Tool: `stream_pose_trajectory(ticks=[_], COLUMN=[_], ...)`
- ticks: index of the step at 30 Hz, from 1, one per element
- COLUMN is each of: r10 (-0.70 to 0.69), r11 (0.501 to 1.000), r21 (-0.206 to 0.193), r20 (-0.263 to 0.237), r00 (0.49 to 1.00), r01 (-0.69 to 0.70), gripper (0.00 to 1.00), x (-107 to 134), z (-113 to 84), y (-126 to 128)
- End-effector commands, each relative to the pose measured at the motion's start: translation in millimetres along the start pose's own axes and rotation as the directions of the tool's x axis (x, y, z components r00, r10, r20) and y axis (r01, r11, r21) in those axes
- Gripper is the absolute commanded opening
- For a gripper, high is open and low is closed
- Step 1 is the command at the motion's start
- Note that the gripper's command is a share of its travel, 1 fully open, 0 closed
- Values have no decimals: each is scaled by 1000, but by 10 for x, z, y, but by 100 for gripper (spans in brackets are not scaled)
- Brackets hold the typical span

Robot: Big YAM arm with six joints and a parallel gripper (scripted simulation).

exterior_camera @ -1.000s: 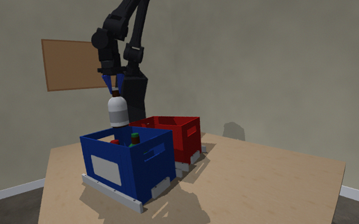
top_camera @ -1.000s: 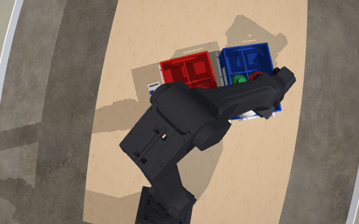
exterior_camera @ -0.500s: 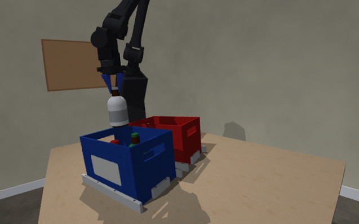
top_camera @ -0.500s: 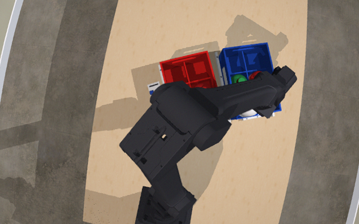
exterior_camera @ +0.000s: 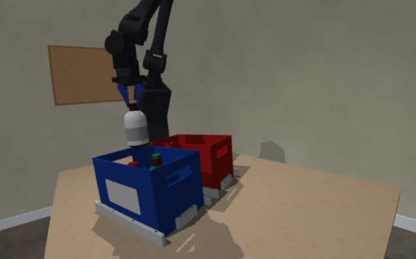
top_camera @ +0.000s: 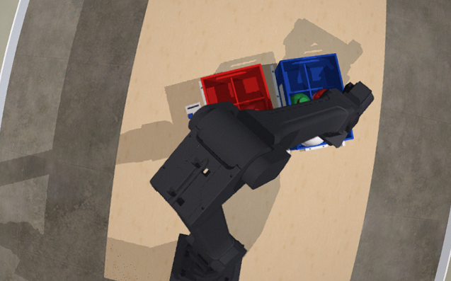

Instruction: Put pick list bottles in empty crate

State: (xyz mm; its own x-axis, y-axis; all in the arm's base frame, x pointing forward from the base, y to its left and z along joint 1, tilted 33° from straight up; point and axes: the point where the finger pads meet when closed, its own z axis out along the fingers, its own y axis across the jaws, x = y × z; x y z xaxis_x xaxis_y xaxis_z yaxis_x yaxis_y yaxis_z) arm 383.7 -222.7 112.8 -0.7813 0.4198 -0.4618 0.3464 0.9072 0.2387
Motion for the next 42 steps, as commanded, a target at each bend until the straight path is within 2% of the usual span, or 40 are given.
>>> stream_pose_trajectory(ticks=[1,19,22,28,30,31,34,42], r10=[-22,-22,-25,-25,-25,-3,-24,-23], r11=[1000,1000,1000,1000,1000,1000,1000,1000], r21=[21,21,11,10,10,23,9,7], r20=[86,87,81,83,83,90,84,82], r00=[996,996,996,996,996,996,996,996], r01=[20,21,24,24,24,1,24,22], gripper=[0,0,0,0,0,0,0,0], x=[-380,-398,-408,-416,-416,-416,-419,-420], z=[-311,-318,-281,-282,-282,-317,-283,-285], y=[-54,-58,117,241,241,140,323,489])
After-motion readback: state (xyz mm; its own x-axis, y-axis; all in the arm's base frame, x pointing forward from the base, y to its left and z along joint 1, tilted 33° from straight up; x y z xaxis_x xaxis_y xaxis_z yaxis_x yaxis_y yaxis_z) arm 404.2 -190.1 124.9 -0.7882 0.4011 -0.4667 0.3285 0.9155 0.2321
